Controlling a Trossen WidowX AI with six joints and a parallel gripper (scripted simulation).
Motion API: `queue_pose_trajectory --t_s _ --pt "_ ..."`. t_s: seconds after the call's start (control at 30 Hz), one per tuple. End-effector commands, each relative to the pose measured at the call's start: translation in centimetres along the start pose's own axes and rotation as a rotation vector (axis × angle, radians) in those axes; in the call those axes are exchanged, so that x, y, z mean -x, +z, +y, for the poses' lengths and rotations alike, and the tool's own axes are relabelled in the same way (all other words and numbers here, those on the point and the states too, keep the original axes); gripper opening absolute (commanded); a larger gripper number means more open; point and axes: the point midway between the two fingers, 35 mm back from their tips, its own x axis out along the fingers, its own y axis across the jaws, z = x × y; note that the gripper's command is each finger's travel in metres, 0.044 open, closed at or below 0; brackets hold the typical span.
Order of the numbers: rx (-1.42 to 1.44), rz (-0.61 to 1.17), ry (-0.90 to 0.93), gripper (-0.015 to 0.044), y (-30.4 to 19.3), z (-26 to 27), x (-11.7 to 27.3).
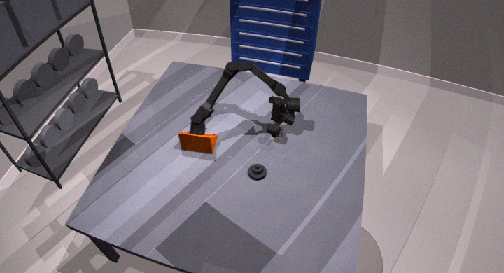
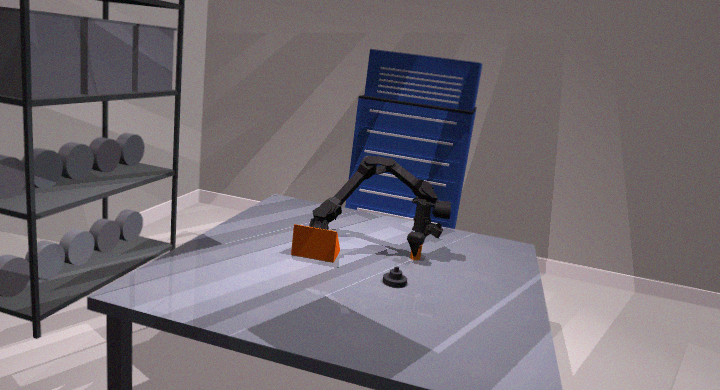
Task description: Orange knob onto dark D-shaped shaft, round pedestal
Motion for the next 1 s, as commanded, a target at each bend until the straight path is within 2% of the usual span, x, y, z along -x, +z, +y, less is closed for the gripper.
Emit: queue_pose_trajectory --t_s 0.0,0.17,0.5,0.73,0.9,0.97 --pt "-0.011 0.011 0.005 0.0440 -0.3 -0.1 -1.0" --pt "-0.011 0.011 0.006 0.0440 -0.4 -0.1 -1.5" --pt "-0.011 0.011 0.006 0.0178 -0.4 -0.1 -1.5" --pt "-0.011 0.011 0.006 0.0131 -0.4 -0.1 -1.5" --pt "-0.010 0.011 0.000 0.0000 -0.1 -0.3 -0.1" --pt "-0.011 0.010 -0.002 0.0000 0.0 -0.5 1.1"
